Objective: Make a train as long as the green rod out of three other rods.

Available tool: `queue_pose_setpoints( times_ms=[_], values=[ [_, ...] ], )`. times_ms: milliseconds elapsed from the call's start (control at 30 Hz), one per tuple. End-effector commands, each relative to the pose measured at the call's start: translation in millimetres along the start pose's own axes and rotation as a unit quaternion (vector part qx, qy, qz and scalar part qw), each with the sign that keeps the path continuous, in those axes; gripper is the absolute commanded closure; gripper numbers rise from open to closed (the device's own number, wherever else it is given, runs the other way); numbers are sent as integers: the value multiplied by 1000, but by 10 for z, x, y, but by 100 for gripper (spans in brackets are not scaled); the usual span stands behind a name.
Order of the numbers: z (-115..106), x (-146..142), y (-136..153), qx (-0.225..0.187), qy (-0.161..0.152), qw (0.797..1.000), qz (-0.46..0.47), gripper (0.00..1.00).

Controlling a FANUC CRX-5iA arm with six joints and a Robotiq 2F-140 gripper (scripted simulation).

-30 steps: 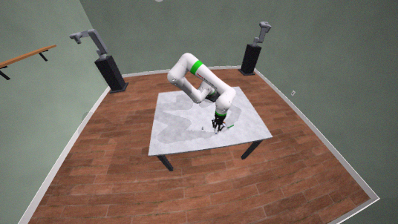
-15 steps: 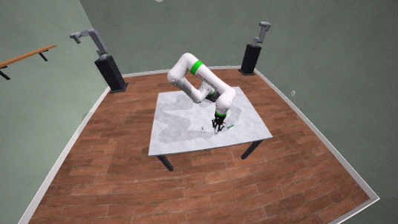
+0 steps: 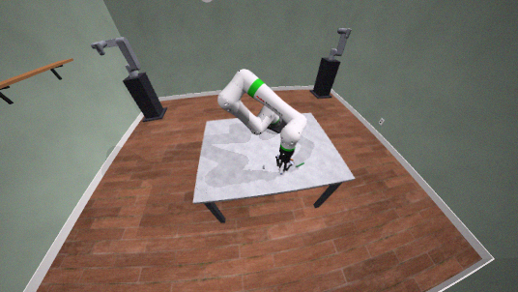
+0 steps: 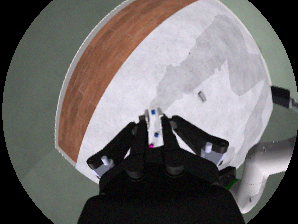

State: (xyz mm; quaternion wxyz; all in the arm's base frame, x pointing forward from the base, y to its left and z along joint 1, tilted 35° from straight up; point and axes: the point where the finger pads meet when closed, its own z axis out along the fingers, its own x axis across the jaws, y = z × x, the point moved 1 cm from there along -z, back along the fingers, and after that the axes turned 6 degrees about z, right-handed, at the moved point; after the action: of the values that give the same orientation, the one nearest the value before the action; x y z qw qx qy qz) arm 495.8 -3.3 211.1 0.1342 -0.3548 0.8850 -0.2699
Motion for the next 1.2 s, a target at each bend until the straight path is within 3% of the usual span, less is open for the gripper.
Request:
queue_pose_setpoints(
  times_ms=[0,1167],
  values=[
    [6,-2,0,0,0,1000,0,85],
    [165,-2,0,0,0,1000,0,85]
  ],
)
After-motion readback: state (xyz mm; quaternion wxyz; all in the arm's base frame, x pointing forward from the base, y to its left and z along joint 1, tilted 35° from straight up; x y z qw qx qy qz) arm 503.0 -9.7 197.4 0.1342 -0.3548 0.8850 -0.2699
